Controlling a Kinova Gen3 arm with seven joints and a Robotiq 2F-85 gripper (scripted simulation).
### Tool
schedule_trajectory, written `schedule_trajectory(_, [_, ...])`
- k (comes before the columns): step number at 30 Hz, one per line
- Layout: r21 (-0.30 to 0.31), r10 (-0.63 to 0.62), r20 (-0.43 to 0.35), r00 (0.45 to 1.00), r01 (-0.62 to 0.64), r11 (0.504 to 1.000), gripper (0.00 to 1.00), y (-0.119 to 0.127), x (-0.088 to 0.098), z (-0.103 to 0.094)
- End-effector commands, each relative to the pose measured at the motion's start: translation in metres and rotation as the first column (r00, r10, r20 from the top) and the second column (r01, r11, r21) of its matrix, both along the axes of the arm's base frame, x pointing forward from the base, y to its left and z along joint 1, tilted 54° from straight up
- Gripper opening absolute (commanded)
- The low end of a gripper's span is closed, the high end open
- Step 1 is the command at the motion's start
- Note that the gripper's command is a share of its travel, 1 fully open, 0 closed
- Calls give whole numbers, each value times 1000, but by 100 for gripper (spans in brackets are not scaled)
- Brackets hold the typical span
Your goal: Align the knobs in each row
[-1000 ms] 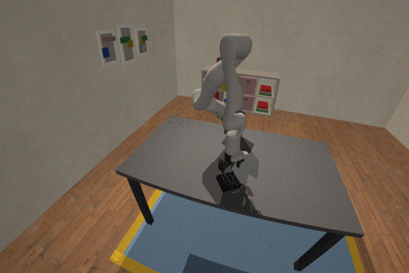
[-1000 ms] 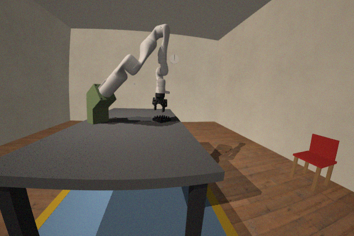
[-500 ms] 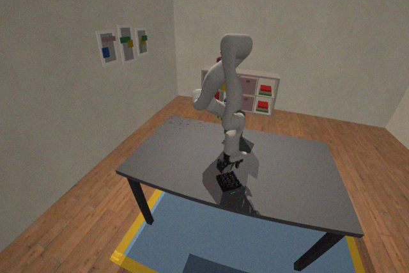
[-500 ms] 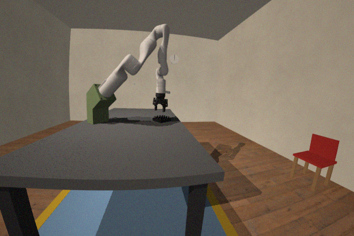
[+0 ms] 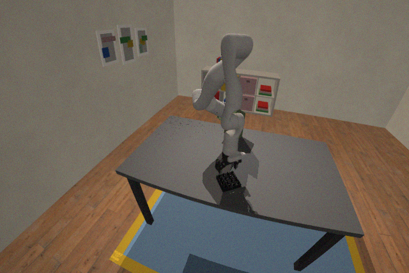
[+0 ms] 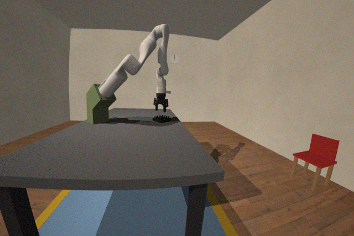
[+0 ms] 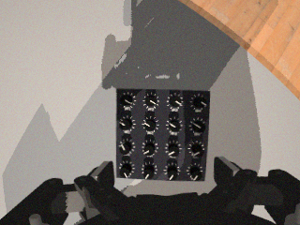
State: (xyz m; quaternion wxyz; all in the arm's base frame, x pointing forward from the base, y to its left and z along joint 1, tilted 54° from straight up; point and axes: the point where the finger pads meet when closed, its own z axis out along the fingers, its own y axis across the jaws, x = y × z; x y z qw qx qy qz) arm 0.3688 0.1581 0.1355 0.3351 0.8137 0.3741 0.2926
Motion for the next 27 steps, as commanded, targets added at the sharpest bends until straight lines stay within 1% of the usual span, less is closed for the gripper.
schedule_trajectory(1, [0,1,0,1000,-1,1000,100,0,0,0])
schedule_trajectory(8, [3,-8,16,1000,8,1000,100,-3,2,5])
schedule_trajectory(27, [5,-14,25,1000,14,1000,100,-5,3,8])
